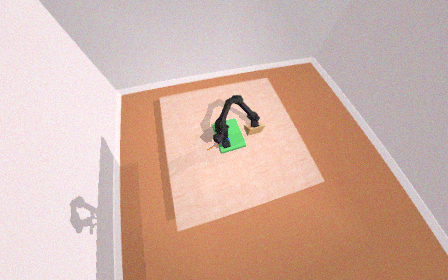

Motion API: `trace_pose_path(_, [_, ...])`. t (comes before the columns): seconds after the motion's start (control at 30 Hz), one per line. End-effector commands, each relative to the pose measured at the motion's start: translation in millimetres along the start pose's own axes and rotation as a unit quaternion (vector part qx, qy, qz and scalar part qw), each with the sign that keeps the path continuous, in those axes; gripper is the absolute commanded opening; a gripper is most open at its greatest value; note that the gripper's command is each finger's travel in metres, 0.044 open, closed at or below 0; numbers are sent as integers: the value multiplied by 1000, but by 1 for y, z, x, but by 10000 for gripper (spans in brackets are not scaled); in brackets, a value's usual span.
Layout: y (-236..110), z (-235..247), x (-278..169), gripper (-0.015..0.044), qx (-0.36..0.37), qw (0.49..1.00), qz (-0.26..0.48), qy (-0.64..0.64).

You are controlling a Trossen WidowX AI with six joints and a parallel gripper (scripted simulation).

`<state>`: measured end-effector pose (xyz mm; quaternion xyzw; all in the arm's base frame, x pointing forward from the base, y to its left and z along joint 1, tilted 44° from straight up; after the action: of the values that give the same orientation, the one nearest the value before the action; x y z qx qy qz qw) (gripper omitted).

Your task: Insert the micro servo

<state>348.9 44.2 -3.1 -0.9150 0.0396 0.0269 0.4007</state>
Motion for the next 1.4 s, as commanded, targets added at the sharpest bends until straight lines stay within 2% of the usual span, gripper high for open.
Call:
trace_pose_path(0.0, [1,-1,0,0,-2,1000,-1,-3])
trace_pose_path(1.37, [32,-1,0,0,-3,1000,-1,-3])
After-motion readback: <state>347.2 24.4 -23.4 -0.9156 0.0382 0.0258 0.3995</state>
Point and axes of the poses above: the point midway between the two fingers, 35 mm back from their tips, its own y axis out along the fingers, its own z axis across the jaws, x = y × z, the point moved 1 cm from there along -y, back along the fingers, and after that the axes turned 7 degrees about -y, right-handed, at the moved point
